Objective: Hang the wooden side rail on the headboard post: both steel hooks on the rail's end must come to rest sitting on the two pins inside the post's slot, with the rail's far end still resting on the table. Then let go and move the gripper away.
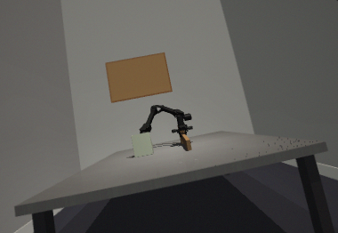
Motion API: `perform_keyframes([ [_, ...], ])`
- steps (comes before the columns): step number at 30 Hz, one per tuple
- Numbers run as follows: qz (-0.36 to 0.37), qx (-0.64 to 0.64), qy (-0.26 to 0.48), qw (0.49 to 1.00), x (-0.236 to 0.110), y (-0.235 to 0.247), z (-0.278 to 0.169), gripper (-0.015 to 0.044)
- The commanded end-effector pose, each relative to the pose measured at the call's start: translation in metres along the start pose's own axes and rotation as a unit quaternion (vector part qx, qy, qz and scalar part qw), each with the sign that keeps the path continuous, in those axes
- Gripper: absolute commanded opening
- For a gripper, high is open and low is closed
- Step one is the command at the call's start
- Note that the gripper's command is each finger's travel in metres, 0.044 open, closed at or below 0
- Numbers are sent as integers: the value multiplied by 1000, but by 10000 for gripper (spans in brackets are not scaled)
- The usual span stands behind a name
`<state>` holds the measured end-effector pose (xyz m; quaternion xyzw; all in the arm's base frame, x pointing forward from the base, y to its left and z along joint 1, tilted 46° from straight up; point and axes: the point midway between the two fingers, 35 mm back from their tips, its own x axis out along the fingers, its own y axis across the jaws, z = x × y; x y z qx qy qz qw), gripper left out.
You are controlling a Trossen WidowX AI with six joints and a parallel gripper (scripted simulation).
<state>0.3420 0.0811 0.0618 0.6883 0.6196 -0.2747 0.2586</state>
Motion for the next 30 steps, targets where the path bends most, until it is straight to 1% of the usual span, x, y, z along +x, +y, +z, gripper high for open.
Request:
perform_keyframes([
  [1, 1, 2, 0, 1000, -1, 0, -1, 0],
  [30, 1, 2, 0, 1000, 1, 0, -3, 0],
])
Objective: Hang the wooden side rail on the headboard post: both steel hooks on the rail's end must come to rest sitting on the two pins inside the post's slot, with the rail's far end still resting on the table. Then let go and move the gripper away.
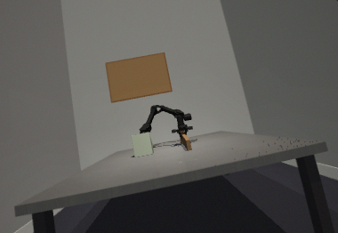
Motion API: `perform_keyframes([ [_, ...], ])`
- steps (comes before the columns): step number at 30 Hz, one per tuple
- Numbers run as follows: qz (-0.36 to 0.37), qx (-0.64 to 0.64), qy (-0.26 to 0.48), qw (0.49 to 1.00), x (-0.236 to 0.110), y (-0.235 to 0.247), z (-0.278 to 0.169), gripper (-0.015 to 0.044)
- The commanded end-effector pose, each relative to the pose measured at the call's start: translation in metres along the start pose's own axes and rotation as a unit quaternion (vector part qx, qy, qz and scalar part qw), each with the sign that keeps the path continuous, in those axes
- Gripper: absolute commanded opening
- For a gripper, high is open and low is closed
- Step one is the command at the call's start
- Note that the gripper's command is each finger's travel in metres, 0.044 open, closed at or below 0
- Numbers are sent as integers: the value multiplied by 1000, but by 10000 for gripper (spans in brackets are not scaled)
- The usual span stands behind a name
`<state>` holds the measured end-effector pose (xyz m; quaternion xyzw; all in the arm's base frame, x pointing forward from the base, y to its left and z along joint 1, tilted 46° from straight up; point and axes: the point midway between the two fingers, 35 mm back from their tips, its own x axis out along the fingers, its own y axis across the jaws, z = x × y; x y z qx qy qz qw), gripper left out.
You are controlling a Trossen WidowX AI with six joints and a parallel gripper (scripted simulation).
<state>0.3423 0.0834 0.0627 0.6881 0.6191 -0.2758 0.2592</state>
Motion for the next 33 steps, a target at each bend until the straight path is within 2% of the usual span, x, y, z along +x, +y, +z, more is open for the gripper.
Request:
perform_keyframes([
  [1, 1, 1, 1, 1000, 0, 0, 0, 0],
  [33, 1, 1, 1, 1000, 6, 0, -1, 0],
])
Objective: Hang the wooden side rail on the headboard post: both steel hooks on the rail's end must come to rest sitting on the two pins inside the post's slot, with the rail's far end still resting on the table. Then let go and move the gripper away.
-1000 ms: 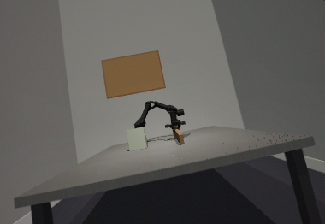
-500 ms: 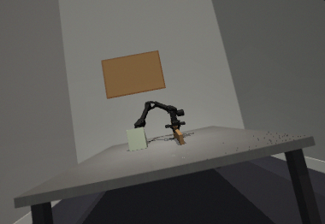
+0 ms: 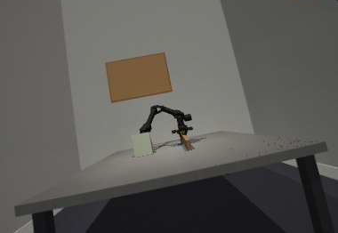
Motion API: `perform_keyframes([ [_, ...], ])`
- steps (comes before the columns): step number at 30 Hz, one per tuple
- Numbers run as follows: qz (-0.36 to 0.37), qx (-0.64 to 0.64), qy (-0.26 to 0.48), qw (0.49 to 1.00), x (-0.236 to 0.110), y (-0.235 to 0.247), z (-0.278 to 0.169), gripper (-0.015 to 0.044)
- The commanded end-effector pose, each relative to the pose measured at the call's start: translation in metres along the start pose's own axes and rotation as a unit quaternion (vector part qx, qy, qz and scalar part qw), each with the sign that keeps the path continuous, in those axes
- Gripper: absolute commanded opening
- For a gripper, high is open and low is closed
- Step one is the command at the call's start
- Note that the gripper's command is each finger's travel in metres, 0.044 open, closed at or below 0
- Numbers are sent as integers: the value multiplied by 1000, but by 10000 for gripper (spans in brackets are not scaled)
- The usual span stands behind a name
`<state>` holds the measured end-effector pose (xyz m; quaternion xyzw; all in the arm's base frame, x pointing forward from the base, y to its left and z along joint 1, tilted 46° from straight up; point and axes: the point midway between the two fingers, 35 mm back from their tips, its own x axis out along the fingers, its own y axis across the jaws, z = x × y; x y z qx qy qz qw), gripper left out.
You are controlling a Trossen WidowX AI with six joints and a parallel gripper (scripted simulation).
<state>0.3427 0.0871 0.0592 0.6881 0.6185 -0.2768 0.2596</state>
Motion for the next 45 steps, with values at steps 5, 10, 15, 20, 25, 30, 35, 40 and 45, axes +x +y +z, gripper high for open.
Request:
perform_keyframes([
  [5, 1, 1, 2, 1000, 1, 0, 0, 0],
  [10, 1, 1, 2, 1000, 2, 0, 0, 0],
  [15, 1, 1, 2, 1000, 3, 0, 0, 0],
  [20, 1, 1, 2, 1000, 4, 0, 0, 0],
  [25, 1, 1, 2, 1000, 5, 0, 0, 0],
  [30, 1, 1, 2, 1000, 6, 0, 0, 0],
  [35, 1, 1, 2, 1000, 6, 0, 0, 0],
  [40, 1, 1, 2, 1000, 7, 0, 0, 0],
  [45, 0, 1, 0, 1000, 5, 0, 0, 131],
])
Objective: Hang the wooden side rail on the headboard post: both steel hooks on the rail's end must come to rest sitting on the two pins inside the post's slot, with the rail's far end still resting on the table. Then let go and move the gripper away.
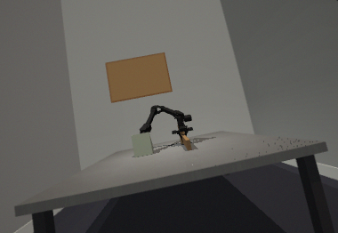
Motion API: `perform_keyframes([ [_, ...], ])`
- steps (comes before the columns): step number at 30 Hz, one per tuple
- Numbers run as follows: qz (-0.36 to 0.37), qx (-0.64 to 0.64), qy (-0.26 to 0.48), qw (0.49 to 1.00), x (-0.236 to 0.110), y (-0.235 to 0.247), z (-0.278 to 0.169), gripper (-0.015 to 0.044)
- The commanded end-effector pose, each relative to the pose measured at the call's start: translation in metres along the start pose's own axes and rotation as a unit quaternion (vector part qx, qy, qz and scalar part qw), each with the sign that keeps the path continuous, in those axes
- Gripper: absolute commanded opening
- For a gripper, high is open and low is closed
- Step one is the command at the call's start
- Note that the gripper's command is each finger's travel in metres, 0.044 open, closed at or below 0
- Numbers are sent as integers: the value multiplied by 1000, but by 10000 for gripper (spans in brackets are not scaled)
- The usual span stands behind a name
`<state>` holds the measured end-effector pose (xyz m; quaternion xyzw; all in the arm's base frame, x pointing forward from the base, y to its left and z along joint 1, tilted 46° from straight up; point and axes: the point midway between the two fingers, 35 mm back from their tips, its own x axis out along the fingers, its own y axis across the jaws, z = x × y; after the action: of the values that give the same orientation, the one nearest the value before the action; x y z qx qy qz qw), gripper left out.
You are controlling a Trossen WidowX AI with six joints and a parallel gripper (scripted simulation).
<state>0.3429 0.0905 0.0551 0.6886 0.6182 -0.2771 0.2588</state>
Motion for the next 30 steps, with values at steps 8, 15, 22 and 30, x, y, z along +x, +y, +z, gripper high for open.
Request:
perform_keyframes([
  [8, 0, 0, 0, 1000, -2, 0, 0, 341],
  [15, 1, 0, 1, 1000, -40, 0, 0, 440],
  [22, 0, 0, 0, 1000, -40, 1, 28, 440],
  [30, 4, 3, 1, 1000, -42, 2, 29, 440],
])
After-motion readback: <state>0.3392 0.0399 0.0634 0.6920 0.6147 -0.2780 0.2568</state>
